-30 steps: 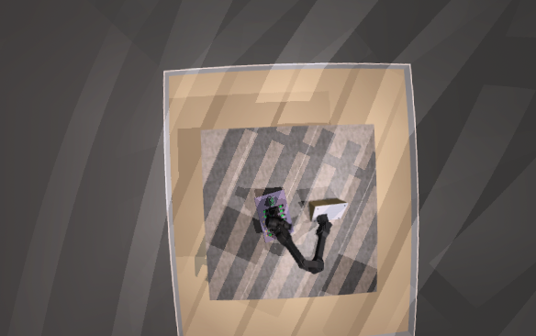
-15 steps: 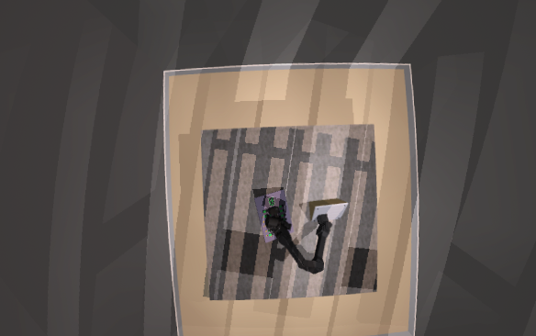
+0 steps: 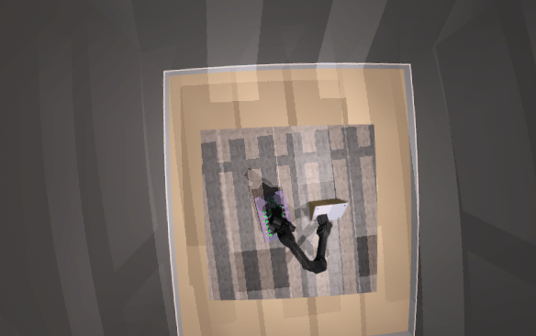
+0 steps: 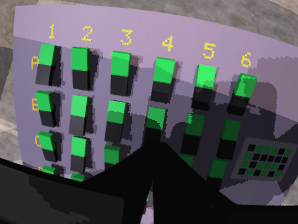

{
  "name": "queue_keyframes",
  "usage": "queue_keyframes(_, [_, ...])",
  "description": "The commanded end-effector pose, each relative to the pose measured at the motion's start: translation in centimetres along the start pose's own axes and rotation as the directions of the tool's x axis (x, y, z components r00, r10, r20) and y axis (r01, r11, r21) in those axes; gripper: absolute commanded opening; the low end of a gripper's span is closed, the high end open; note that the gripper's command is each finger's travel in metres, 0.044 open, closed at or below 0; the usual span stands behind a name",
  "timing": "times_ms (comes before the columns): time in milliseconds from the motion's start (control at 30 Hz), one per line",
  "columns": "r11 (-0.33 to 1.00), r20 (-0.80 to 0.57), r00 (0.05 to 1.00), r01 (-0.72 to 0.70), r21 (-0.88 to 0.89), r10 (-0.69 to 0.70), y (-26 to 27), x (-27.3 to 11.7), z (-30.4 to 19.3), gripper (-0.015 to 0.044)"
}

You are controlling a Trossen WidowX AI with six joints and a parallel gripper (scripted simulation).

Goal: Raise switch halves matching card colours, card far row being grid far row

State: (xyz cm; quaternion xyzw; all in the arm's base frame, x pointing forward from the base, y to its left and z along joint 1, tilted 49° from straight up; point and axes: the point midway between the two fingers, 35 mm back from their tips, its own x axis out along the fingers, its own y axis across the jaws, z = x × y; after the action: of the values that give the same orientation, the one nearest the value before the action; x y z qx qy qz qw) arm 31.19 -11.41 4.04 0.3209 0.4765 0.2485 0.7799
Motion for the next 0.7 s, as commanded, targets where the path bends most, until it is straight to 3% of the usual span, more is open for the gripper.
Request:
queue_keyframes(0, [1.000, 0.005, 1.000, 0.000, -0.005, 0.000, 0.2, -1.5, 0.0, 0.0000])
queue_keyframes(267, [1.000, 0.003, 1.000, 0.001, -0.003, -0.001, 0.1, -1.5, -5.7, 0.0000])
queue_keyframes(667, [1.000, 0.030, 1.000, 0.000, -0.003, 0.001, 0.1, 2.0, -6.0, 0.0000])
